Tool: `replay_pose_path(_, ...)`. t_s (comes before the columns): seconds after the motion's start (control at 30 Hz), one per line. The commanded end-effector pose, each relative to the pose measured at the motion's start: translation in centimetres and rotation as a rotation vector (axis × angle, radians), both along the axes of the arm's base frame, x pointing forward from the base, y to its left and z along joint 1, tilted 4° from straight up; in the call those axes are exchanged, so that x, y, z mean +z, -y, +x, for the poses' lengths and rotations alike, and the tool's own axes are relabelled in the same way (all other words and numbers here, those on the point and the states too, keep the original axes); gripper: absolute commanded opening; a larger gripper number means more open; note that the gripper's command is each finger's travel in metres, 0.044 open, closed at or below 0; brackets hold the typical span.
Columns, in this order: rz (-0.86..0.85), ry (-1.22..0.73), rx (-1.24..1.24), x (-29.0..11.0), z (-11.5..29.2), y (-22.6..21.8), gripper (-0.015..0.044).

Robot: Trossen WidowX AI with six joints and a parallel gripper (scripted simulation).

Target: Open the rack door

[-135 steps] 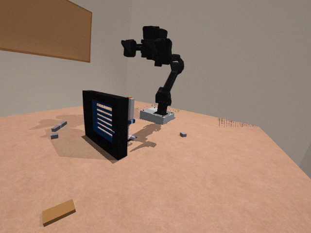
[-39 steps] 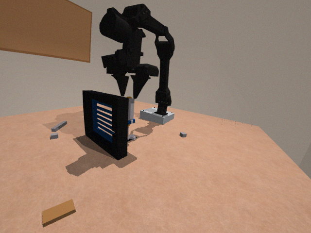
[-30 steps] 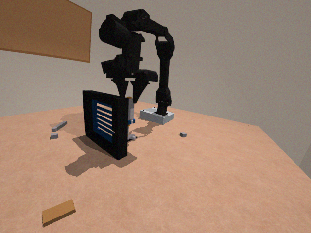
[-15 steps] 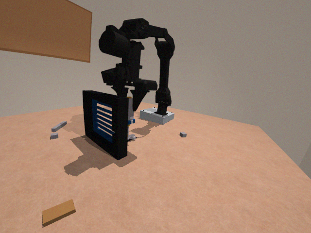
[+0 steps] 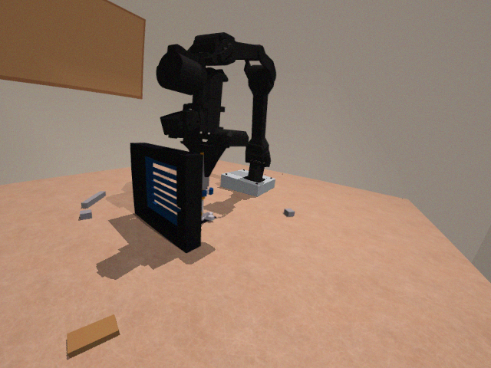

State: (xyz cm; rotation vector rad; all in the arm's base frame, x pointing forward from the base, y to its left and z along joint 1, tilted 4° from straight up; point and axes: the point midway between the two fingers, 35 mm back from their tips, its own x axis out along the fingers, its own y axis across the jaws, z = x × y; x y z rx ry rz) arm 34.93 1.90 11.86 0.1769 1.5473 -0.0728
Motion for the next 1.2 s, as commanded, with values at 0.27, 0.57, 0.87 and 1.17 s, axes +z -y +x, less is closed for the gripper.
replay_pose_path(0.27, 0.001, 0.001, 0.027, -0.04, -0.05, -0.02, 0.0016)
replay_pose_path(0.57, -0.010, 0.029, 0.461, -0.04, -0.05, -0.02, 0.0016)
replay_pose_path(0.87, -0.021, 0.058, 0.903, -0.04, -0.05, -0.02, 0.0016)
replay_pose_path(1.17, -0.031, 0.087, 1.346, -0.05, -0.06, -0.02, 0.0016)
